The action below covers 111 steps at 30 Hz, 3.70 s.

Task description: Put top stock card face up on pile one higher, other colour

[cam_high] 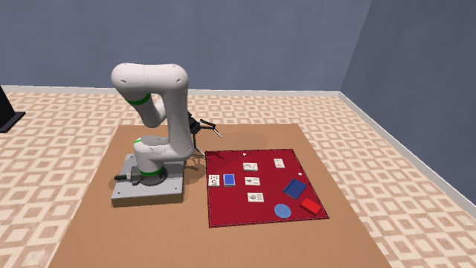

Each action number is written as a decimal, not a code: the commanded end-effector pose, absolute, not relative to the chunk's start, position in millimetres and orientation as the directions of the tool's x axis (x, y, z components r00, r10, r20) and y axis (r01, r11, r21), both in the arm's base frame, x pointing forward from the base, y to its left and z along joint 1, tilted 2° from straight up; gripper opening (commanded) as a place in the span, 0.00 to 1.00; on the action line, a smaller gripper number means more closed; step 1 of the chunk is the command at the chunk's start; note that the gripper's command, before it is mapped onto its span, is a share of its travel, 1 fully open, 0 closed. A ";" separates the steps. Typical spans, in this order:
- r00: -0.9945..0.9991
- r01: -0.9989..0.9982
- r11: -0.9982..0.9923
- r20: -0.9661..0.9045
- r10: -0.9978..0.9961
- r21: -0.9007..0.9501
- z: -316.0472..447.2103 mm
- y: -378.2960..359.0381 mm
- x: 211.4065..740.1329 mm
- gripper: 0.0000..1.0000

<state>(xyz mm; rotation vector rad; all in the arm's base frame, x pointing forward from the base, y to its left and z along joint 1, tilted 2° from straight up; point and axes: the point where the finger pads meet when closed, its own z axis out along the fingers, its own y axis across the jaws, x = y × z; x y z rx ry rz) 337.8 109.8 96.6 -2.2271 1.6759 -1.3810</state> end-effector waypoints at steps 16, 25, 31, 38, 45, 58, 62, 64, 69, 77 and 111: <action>0.025 -0.757 -0.419 0.619 -0.785 -0.501 96.7 109.9 337.9 1.00; 0.027 -0.829 -0.368 0.627 -0.778 -0.421 86.9 89.5 339.2 1.00; 0.047 -0.960 -0.198 0.584 -0.810 -0.198 60.6 44.0 338.8 1.00; 0.029 -0.999 -0.035 0.423 -0.906 -0.006 37.8 11.5 347.5 1.00; -0.074 -0.995 0.083 0.134 -0.988 0.063 26.5 -29.9 392.4 1.00; -0.124 -0.992 0.124 0.010 -0.992 0.026 28.9 -60.1 422.6 1.00; -0.124 -0.992 0.124 0.010 -0.992 0.026 28.9 -60.1 422.6 1.00; -0.124 -0.992 0.124 0.010 -0.992 0.026 28.9 -60.1 422.6 1.00; -0.124 -0.992 0.124 0.010 -0.992 0.026 28.9 -60.1 422.6 0.50; -0.123 -0.992 0.124 0.010 -0.992 0.026 25.6 -60.1 422.5 0.50; -0.123 -0.992 0.124 0.010 -0.992 0.026 -24.0 -60.2 421.1 0.50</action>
